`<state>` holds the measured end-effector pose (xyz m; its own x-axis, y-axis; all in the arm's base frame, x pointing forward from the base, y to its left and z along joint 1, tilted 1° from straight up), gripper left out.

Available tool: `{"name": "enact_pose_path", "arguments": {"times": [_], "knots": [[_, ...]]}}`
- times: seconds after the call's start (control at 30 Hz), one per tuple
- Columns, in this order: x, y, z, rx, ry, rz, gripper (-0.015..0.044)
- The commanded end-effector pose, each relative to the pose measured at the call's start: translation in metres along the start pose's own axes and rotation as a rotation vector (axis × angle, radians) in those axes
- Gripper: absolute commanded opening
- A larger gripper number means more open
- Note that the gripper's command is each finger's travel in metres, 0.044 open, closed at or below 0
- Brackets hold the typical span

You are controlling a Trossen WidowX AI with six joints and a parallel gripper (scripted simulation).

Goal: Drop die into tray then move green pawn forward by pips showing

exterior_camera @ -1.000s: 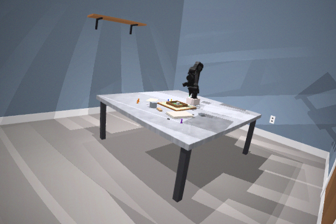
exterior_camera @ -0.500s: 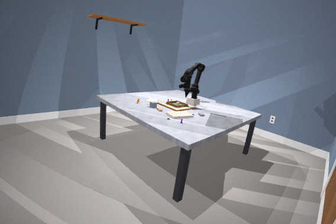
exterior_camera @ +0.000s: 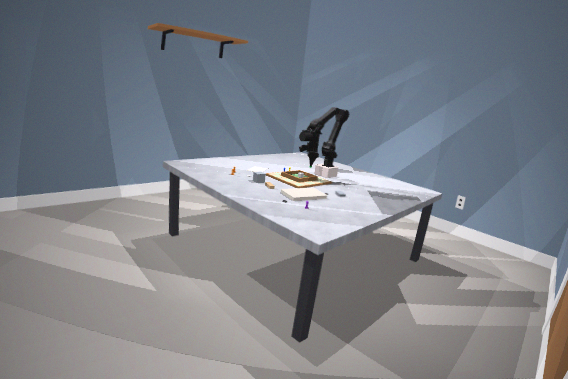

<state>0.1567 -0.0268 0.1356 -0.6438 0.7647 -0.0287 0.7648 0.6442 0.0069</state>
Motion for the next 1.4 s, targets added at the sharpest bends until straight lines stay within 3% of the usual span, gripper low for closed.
{"name": "enact_pose_path", "arguments": {"times": [0.0,0.23,0.8,1.13,1.27,1.37], "knots": [[-0.001,-0.002,0.008,-0.003,0.001,-0.003,0.0],[0.0,-0.003,0.035,-0.003,0.001,-0.003,0.0],[0.0,-0.003,0.052,-0.003,0.001,-0.003,0.0],[-0.001,-0.002,0.044,-0.005,-0.006,0.0,0.0262],[-0.002,-0.002,0.0,-0.003,0.001,-0.003,0.0367],[-0.002,-0.002,-0.003,-0.003,0.001,-0.003,0.044]]}}
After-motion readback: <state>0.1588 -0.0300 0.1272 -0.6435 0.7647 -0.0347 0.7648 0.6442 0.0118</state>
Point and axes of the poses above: the point midway between the two fingers, 35 mm back from their tips, its own z axis out along the fingers, its own y axis across the jaws, x = y × z, the point moved 9 cm from there along -z, back along the fingers, and after that the axes turned 1 degree about z, right-handed, at the moved point
